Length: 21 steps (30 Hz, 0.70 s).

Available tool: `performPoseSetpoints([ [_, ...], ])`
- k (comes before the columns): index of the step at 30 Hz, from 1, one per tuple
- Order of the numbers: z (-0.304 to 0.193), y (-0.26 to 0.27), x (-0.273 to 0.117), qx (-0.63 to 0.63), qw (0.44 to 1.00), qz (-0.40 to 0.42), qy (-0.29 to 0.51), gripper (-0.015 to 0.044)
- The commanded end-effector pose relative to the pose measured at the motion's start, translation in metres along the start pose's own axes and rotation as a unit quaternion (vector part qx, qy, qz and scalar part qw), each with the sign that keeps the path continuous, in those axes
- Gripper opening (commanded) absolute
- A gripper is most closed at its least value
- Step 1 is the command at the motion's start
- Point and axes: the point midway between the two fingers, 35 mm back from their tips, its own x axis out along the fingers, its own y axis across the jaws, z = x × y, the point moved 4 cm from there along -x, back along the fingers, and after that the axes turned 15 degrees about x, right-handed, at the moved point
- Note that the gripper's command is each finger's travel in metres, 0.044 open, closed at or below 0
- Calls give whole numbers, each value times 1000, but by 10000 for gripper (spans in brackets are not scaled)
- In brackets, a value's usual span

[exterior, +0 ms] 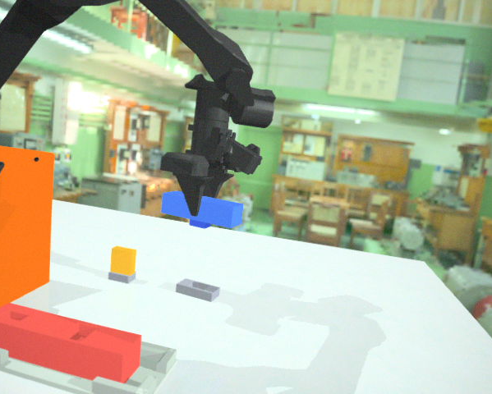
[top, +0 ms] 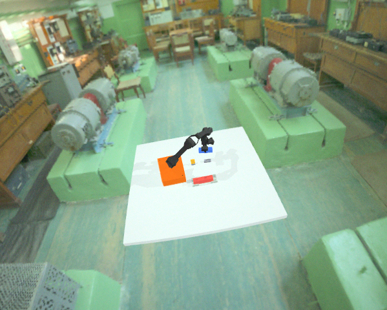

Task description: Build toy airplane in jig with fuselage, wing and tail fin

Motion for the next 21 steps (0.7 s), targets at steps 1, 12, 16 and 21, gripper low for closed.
performPoseSetpoints([
  [1,8,-10,-1,31,1000,5,1,0],
  [12,30,-41,3,117,993,11,5,0],
  [16,36,-52,5,149,989,12,6,0],
  [21,44,-67,7,188,982,14,7,0],
])
